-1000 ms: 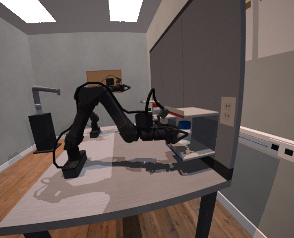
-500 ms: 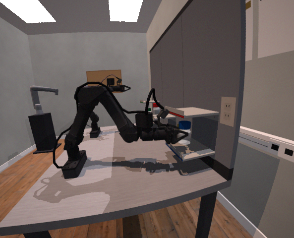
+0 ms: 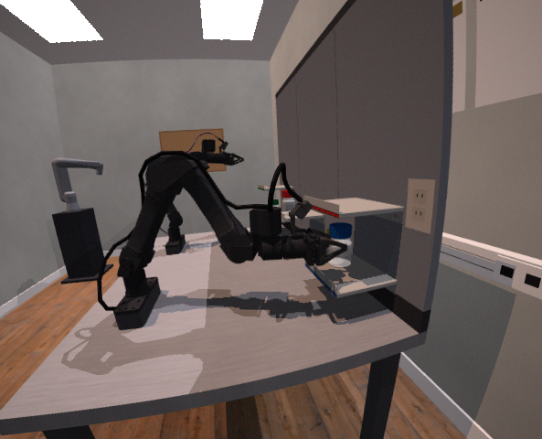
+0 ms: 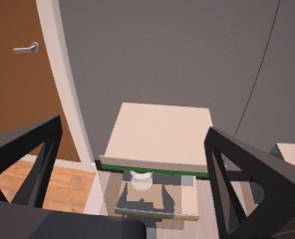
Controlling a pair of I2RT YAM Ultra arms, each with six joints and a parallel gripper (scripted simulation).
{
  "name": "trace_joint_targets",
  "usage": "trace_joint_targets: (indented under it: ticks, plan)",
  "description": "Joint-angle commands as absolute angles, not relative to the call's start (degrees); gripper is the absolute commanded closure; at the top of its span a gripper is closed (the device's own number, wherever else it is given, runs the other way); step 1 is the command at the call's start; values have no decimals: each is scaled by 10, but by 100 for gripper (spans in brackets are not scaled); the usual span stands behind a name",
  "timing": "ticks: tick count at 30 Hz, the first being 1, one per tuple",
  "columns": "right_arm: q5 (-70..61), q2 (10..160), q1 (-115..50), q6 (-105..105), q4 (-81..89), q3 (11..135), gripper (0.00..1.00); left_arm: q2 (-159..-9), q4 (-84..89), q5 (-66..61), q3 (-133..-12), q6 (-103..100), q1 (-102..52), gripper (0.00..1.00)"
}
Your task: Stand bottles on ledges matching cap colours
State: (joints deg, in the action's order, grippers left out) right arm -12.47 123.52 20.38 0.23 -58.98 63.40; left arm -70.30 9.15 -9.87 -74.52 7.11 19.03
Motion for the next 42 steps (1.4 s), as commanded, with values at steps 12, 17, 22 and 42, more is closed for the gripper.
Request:
trace_joint_targets:
  ticks: [12, 17, 22, 42]
  plan:
    - [-123, 1229, 202, 1, -609, 653, 48, -710, 104, -110, -775, 79, 207, 0]
    - [-123, 1233, 202, 2, -624, 652, 48, -710, 104, -110, -775, 79, 207, 0]
    - [-124, 1253, 202, 2, -662, 648, 48, -710, 104, -110, -775, 79, 207, 0]
    - [-124, 1307, 203, 2, -693, 647, 48, -710, 104, -110, -775, 79, 207, 0]
